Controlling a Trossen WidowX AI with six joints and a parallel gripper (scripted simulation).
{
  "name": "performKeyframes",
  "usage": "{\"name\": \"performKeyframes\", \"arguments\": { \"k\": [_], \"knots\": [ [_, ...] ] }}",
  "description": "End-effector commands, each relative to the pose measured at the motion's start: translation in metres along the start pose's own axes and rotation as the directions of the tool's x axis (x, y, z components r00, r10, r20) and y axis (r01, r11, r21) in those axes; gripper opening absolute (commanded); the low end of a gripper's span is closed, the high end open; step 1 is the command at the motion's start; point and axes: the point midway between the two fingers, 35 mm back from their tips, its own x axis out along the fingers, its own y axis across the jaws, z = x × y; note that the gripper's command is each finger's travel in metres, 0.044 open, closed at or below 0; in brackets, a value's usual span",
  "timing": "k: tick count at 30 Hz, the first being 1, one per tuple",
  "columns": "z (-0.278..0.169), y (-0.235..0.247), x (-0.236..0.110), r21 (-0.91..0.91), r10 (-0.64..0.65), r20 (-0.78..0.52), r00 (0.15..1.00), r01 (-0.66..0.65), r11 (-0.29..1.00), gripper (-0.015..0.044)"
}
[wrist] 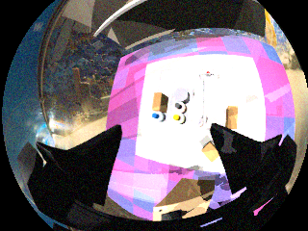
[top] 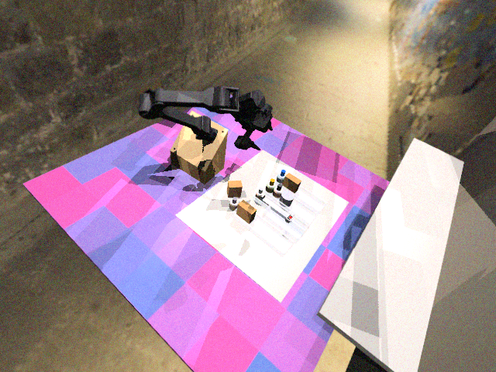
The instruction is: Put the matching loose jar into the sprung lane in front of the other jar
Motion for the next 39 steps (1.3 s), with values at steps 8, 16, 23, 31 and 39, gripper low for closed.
{"name": "performKeyframes", "arguments": {
  "k": [8,16,23,31,39],
  "knots": [
    [-0.051,-0.144,0.090,-0.091,-0.433,-0.341,0.834,0.429,0.899,0.0440],
    [-0.090,-0.190,0.101,-0.172,-0.523,-0.474,0.708,0.509,0.844,0.0440],
    [-0.098,-0.202,0.115,-0.172,-0.524,-0.474,0.707,0.509,0.843,0.0440],
    [-0.106,-0.212,0.126,-0.173,-0.525,-0.474,0.707,0.510,0.843,0.0440],
    [-0.112,-0.220,0.137,-0.174,-0.526,-0.474,0.706,0.510,0.842,0.0440]
  ]
}}
